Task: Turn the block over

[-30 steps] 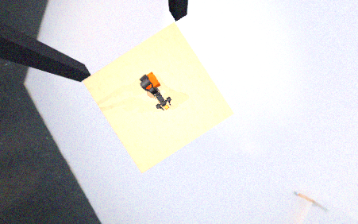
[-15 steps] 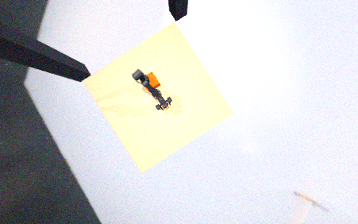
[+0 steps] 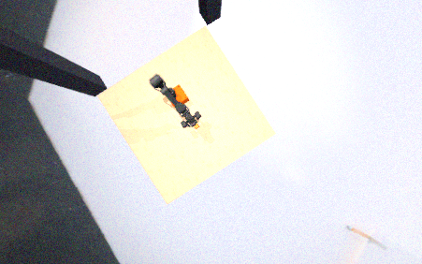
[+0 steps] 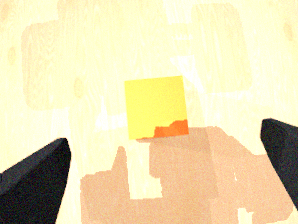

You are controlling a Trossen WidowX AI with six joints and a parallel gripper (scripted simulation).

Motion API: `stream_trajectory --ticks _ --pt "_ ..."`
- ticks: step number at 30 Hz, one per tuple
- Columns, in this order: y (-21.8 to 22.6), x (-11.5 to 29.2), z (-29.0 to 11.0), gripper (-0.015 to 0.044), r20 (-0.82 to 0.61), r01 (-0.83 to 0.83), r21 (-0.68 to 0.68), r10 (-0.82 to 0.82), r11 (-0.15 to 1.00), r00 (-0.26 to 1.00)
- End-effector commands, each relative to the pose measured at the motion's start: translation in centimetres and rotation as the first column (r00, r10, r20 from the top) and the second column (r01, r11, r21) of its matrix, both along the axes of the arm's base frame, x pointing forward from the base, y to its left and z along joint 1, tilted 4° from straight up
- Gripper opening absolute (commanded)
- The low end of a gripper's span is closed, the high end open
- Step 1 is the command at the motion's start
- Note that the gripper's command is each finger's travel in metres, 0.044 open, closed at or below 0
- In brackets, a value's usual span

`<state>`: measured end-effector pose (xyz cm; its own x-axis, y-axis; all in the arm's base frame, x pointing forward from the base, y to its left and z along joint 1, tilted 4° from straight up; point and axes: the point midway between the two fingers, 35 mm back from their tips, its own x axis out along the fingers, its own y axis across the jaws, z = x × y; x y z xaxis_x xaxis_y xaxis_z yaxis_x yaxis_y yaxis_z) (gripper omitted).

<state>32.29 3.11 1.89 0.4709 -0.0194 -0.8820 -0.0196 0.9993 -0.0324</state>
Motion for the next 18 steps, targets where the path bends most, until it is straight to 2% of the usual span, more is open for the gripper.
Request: stream_trajectory --ticks 1,13,18 --pt "0.1 0.3 0.2 0.044 -0.055 0.004 0.005 -0.003 1.0 0.998" --pt "0.2 3.5 1.7 0.044 -0.451 0.014 -0.006 -0.015 1.0 0.892" --pt "0.2 3.7 2.0 0.044 -0.496 0.016 -0.007 -0.018 1.0 0.868"
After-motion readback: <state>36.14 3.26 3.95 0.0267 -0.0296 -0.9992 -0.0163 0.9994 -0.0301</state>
